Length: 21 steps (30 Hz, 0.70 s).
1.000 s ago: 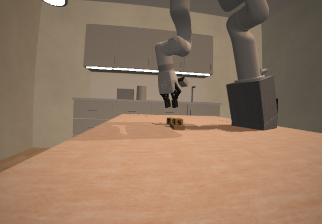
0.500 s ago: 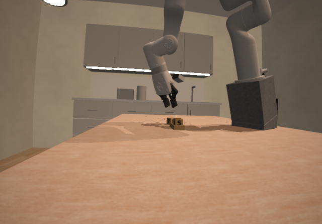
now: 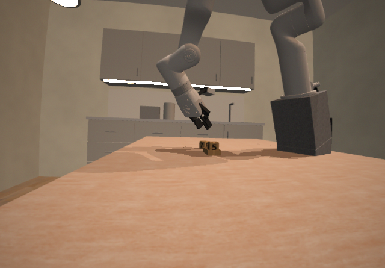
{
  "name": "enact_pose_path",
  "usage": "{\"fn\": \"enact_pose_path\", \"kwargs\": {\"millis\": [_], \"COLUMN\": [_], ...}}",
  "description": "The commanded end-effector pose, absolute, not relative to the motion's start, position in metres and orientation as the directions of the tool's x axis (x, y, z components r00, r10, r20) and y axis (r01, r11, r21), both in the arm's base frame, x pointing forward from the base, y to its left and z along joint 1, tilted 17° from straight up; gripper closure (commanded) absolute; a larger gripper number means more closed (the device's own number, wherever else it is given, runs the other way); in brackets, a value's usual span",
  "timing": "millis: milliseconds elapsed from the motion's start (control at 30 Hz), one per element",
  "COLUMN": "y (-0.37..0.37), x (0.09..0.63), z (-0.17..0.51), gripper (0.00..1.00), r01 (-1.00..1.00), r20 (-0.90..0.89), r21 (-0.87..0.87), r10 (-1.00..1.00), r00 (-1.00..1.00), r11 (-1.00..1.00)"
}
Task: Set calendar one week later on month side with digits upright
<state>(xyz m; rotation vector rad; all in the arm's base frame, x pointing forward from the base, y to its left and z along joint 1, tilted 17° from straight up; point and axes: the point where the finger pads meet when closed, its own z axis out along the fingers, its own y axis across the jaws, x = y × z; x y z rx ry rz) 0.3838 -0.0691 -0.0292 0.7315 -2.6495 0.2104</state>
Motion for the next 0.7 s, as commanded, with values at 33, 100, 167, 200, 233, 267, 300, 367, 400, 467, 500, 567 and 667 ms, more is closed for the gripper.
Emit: {"fn": "enact_pose_path", "kwargs": {"millis": [33, 100, 167, 200, 233, 267, 300, 367, 400, 467, 500, 567, 667], "y": [-0.0696, -0.0694, -0.069, -0.0687, -0.0684, -0.0681, -0.0678, -0.0676, -0.0676, -0.0676, -0.0676, -0.0676, -0.0676], "x": [0.3856, 0.3866, 0.3875, 0.3878, 0.3881, 0.3883, 0.3884, 0.3884, 0.3884, 0.3884, 0.3884, 0.3884, 0.3884], "z": [-0.0293, -0.0302, -0.0309, -0.0311, -0.0312, -0.0312, -0.0312, -0.0312, -0.0311, -0.0311, -0.0311, -0.0311, -0.0311], "gripper": [0.51, 0.51, 0.51, 0.51, 0.51, 0.51, 0.51, 0.51, 0.51, 0.51, 0.51, 0.51, 0.51], "r01": [-0.517, -0.517, -0.517, -0.517, -0.517, -0.517, -0.517, -0.517, -0.517, -0.517, -0.517, -0.517, -0.517], "r20": [0.439, 0.48, 0.531, 0.555, 0.576, 0.594, 0.606, 0.617, 0.617, 0.617, 0.617, 0.617, 0.617], "r21": [-0.039, -0.037, -0.037, -0.037, -0.038, -0.039, -0.04, -0.04, -0.04, -0.04, -0.04, -0.04, -0.04], "r10": [-0.45, -0.439, -0.422, -0.413, -0.404, -0.396, -0.391, -0.385, -0.385, -0.385, -0.385, -0.385, -0.385], "r00": [-0.778, -0.76, -0.735, -0.722, -0.71, -0.7, -0.693, -0.686, -0.686, -0.686, -0.686, -0.686, -0.686], "r11": [0.855, 0.855, 0.855, 0.855, 0.855, 0.855, 0.855, 0.855, 0.855, 0.855, 0.855, 0.855, 0.855]}}
